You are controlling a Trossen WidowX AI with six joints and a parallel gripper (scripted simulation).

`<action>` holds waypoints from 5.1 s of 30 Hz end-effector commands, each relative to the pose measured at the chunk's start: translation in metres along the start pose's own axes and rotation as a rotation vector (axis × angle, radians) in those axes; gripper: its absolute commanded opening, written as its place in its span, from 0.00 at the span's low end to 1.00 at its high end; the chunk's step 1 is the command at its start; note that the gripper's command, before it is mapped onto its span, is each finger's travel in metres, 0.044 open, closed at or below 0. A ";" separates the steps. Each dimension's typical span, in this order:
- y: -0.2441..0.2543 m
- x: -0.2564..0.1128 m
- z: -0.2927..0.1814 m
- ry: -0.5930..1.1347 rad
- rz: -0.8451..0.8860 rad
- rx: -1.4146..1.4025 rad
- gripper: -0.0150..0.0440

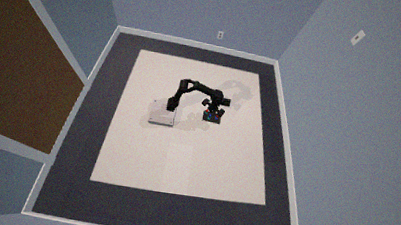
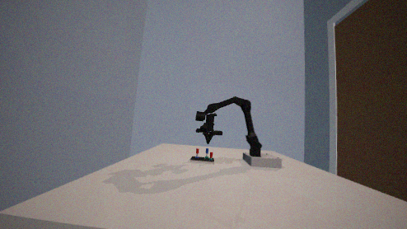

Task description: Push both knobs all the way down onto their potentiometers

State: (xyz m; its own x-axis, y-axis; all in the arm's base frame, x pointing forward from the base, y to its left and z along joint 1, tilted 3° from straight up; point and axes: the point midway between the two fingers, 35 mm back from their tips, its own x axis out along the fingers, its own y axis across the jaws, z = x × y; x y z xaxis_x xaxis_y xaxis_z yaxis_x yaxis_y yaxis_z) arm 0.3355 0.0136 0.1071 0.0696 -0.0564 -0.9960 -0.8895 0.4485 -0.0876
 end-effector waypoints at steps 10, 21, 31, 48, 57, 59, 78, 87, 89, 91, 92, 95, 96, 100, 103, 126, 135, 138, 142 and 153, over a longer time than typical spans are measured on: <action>-0.003 -0.005 -0.003 -0.003 0.012 -0.437 0.25; -0.006 -0.009 -0.006 -0.007 0.021 -0.820 0.25; -0.007 -0.012 -0.008 -0.011 0.025 -1.011 0.25; -0.006 0.019 -0.008 -0.011 0.026 -1.011 0.25; -0.006 0.029 -0.008 -0.011 0.026 -1.011 0.25; -0.006 0.029 -0.008 -0.011 0.026 -1.011 0.25; -0.006 0.032 -0.008 -0.011 0.026 -1.011 0.25; -0.006 0.034 -0.008 -0.011 0.026 -1.011 0.25; -0.006 0.035 -0.008 -0.011 0.026 -1.011 0.25; -0.006 0.035 -0.008 -0.011 0.026 -1.011 0.25; -0.006 0.034 -0.008 -0.011 0.026 -1.011 0.25; -0.006 0.034 -0.008 -0.011 0.026 -1.011 0.25; -0.006 0.034 -0.008 -0.011 0.026 -1.011 0.25; -0.006 0.034 -0.008 -0.011 0.026 -1.011 0.25; -0.006 0.034 -0.008 -0.011 0.026 -1.011 0.25; -0.005 0.045 -0.008 -0.011 0.026 -1.011 0.25; -0.005 0.047 -0.008 -0.011 0.026 -1.011 0.25; -0.005 0.048 -0.008 -0.011 0.026 -1.011 0.25; -0.005 0.053 -0.008 -0.011 0.026 -1.011 0.25; -0.005 0.055 -0.008 -0.011 0.026 -1.011 0.25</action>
State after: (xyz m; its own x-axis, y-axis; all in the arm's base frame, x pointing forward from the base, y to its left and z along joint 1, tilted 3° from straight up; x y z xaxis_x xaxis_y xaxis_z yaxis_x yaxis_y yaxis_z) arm 0.3378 0.0014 0.0665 0.0559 -0.0487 -0.9972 -0.8571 -0.5147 -0.0229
